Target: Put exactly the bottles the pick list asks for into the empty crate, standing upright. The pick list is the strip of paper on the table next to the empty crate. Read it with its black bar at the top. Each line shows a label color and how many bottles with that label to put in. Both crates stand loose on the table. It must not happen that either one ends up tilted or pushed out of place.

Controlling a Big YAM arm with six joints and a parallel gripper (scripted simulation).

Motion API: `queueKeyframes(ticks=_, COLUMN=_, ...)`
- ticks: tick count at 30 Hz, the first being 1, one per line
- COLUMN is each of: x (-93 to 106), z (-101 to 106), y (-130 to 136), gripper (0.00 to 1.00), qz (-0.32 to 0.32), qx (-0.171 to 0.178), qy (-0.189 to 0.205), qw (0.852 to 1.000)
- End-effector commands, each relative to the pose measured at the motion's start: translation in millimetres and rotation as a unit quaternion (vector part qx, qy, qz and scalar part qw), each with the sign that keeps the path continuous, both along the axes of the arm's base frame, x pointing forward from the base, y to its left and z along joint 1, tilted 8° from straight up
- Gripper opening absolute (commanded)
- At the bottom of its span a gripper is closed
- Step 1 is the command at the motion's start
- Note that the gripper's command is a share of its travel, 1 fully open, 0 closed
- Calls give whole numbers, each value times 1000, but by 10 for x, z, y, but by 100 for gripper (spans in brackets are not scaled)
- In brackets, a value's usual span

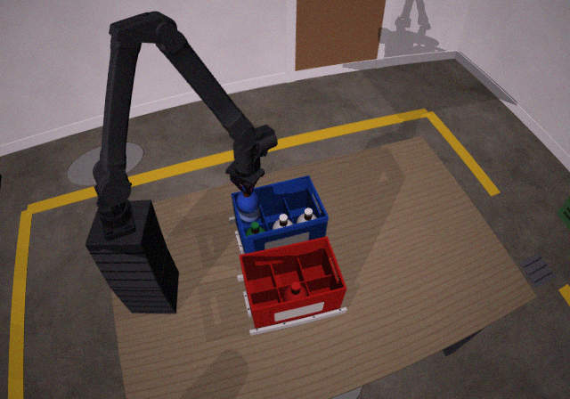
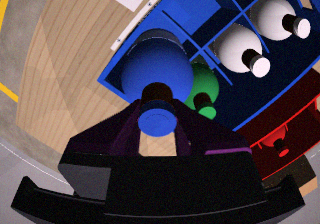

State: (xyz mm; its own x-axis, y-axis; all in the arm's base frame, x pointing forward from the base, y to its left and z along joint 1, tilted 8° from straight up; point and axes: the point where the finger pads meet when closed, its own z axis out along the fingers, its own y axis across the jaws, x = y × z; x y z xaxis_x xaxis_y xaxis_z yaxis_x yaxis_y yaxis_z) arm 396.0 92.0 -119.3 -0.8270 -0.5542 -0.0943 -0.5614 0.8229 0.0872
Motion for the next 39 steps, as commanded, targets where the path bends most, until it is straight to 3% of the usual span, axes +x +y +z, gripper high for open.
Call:
queueKeyframes(ticks=1, x=279, z=103, y=87, gripper=0, qz=-2, qx=6, qy=-33, qw=999)
queueKeyframes(ticks=6, x=331, z=157, y=106, gripper=0, qz=-2, qx=8, qy=-43, qw=999)
queueKeyframes(ticks=9, x=245, z=-26, y=99, gripper=0, qz=-1, qx=4, qy=-24, qw=1000)
queueKeyframes(ticks=13, x=344, z=86, y=110, gripper=0, qz=-3, qx=8, qy=-42, qw=999)
queueKeyframes(ticks=17, x=249, z=-116, y=112, gripper=0, qz=-1, qx=4, qy=-23, qw=1000)
queueKeyframes(ticks=19, x=339, z=4, y=120, gripper=0, qz=-2, qx=7, qy=-40, qw=999)
queueKeyframes(ticks=24, x=358, z=-4, y=129, gripper=0, qz=-2, qx=8, qy=-42, qw=999)
queueKeyframes(ticks=27, x=267, z=-186, y=121, gripper=0, qz=-2, qx=4, qy=-24, qw=1000)
queueKeyframes(ticks=31, x=367, z=-75, y=139, gripper=0, qz=-2, qx=8, qy=-42, qw=999)
queueKeyframes(ticks=34, x=269, z=-264, y=133, gripper=0, qz=-1, qx=4, qy=-23, qw=1000)
queueKeyframes(ticks=39, x=378, z=-136, y=132, gripper=0, qz=-3, qx=8, qy=-42, qw=999)
